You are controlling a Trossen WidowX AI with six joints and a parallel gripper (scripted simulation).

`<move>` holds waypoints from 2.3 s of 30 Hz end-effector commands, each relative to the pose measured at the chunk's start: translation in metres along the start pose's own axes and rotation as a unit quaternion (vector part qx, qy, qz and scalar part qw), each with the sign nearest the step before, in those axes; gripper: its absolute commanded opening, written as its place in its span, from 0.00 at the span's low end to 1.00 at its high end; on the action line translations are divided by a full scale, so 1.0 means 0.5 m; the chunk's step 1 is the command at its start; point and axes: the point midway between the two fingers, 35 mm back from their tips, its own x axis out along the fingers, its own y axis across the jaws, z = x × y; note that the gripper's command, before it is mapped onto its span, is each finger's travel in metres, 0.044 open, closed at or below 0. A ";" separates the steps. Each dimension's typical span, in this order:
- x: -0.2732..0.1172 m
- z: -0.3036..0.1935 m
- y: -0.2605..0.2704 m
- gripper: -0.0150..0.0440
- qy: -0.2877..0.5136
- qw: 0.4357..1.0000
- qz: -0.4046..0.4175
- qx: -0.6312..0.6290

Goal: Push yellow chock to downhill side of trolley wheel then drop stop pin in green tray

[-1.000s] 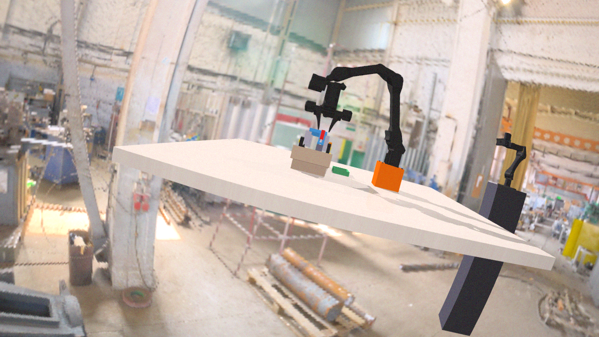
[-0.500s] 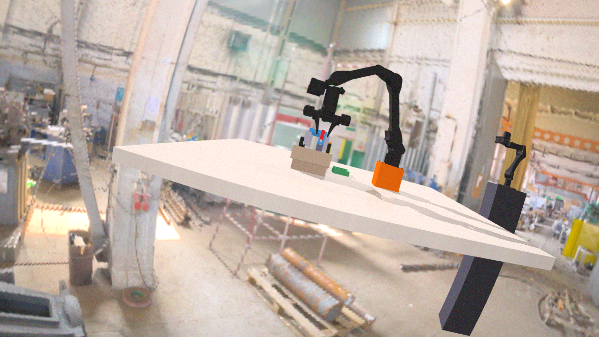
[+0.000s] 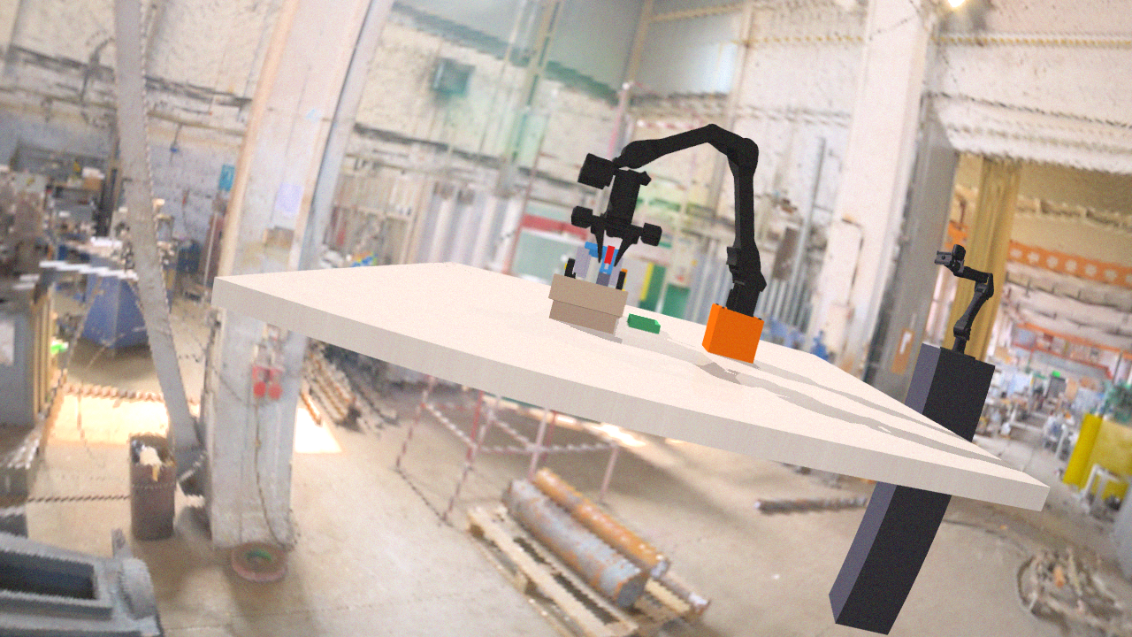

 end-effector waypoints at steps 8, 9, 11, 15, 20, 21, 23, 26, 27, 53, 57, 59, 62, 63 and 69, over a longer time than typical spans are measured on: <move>-0.001 0.000 0.000 0.27 0.000 1.000 0.000 0.000; -0.001 0.000 0.000 0.26 0.000 1.000 0.000 0.000; -0.003 -0.001 0.000 0.25 0.000 1.000 0.000 0.000; -0.010 -0.002 0.000 0.25 0.002 1.000 0.000 0.001; -0.018 -0.002 -0.003 0.25 0.002 1.000 0.000 0.001; -0.019 -0.002 -0.003 0.25 0.002 1.000 0.000 0.001; -0.021 -0.002 -0.003 0.25 0.002 1.000 0.000 0.001; -0.025 -0.002 -0.003 0.25 0.002 1.000 0.000 0.001; -0.026 -0.002 -0.003 0.25 0.002 1.000 0.000 0.001; -0.059 -0.004 -0.004 0.25 0.002 1.000 0.000 0.001; -0.065 -0.005 -0.004 0.25 0.002 1.000 0.000 0.001; -0.067 -0.006 -0.004 0.25 0.002 1.000 0.000 0.001; -0.071 -0.007 -0.004 0.25 0.002 1.000 0.000 0.001; -0.073 -0.007 -0.004 0.25 0.002 1.000 0.000 0.001; -0.079 -0.010 -0.004 0.25 0.002 1.000 0.000 0.001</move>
